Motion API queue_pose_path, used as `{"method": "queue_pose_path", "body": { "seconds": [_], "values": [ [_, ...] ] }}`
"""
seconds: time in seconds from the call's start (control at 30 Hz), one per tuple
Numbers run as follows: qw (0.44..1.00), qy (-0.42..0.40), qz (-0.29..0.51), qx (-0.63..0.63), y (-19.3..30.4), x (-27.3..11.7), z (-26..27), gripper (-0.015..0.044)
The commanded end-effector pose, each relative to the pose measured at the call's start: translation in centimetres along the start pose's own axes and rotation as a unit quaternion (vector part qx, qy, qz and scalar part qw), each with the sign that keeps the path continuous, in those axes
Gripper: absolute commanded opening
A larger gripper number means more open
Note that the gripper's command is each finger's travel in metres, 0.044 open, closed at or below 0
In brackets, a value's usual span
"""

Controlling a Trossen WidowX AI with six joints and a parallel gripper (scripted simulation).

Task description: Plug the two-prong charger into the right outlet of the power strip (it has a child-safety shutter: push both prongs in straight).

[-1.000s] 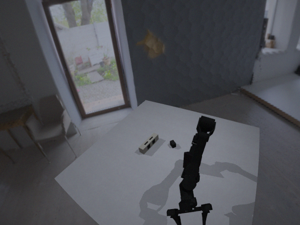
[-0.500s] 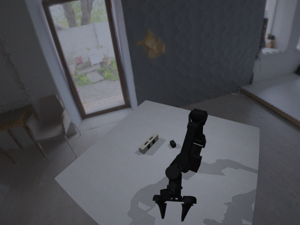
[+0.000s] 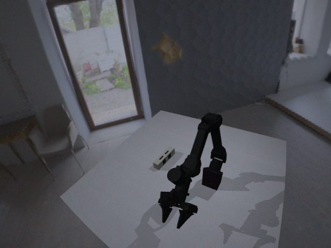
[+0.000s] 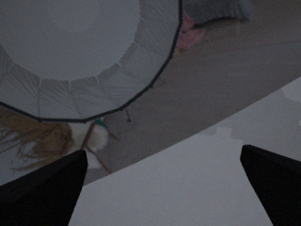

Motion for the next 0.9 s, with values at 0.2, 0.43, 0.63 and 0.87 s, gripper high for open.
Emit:
{"method": "queue_pose_path", "body": {
  "seconds": [0.2,0.43,0.63,0.87],
  "values": [
    [0.994,0.072,-0.007,0.077,-1.4,-3.4,-4.8,0.044],
    [0.985,0.117,-0.011,0.128,-2.0,-5.9,-7.9,0.044],
    [0.973,0.155,-0.014,0.17,-2.2,-8.3,-10.5,0.044],
    [0.956,0.197,-0.016,0.218,-2.0,-11.0,-13.5,0.044]
  ]
}}
Point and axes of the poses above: the point midway between the two fingers, 35 mm back from their tips, its own x axis out along the fingers, its own z axis across the jaws, y = z × x, the point moved 5 cm from there along -x, back along the fingers, and after that the axes turned 7 degrees about -x, right-handed, at the moved point
